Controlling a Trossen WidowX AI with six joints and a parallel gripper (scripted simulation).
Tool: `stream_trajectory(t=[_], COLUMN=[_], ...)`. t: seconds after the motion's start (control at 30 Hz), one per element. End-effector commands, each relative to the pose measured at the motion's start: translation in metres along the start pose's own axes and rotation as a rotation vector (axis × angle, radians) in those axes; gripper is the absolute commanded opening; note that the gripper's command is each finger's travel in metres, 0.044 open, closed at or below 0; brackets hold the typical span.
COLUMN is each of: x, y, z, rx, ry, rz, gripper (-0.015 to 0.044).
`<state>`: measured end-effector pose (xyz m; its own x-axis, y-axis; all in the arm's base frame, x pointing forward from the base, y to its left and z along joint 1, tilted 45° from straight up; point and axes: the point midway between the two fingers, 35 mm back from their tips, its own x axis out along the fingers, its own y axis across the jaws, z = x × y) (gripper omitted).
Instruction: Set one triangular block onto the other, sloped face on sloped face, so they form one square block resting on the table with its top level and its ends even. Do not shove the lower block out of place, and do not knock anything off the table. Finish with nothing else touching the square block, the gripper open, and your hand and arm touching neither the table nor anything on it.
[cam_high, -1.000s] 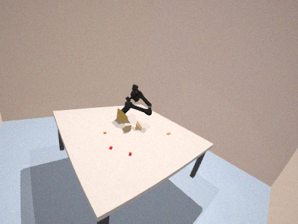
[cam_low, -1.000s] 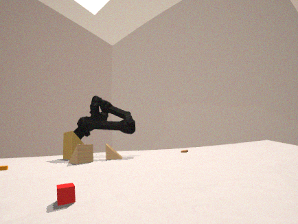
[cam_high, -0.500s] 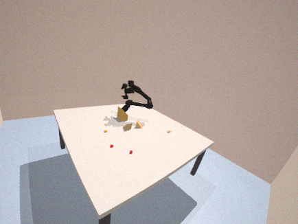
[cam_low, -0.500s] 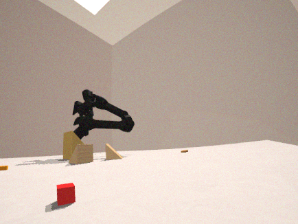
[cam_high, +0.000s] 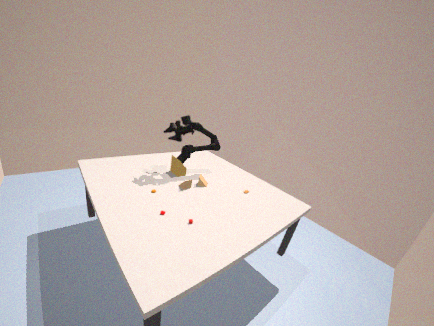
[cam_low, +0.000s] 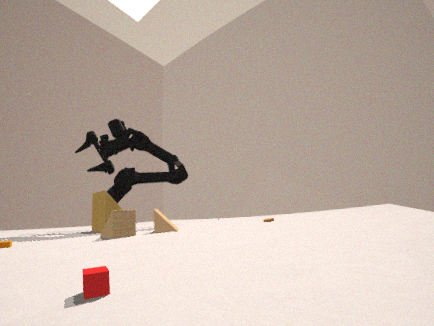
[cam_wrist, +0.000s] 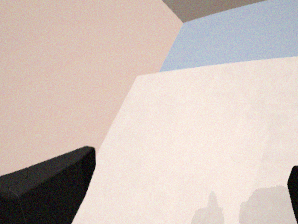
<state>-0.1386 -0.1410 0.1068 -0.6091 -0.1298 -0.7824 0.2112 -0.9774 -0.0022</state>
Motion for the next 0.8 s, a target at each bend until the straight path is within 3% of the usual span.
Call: stream_trajectory(t=[0.0, 0.4, 0.77], x=[-0.009, -0.048, -0.099], y=[0.042, 0.055, 0.024], z=[-0.069, -0.17, -0.245], rx=[-0.692, -1.608, -2.286], ry=[0.266, 0.568, 0.808], rz=[0.209, 0.63, 1.181], gripper=[0.044, 0.044, 0.044])
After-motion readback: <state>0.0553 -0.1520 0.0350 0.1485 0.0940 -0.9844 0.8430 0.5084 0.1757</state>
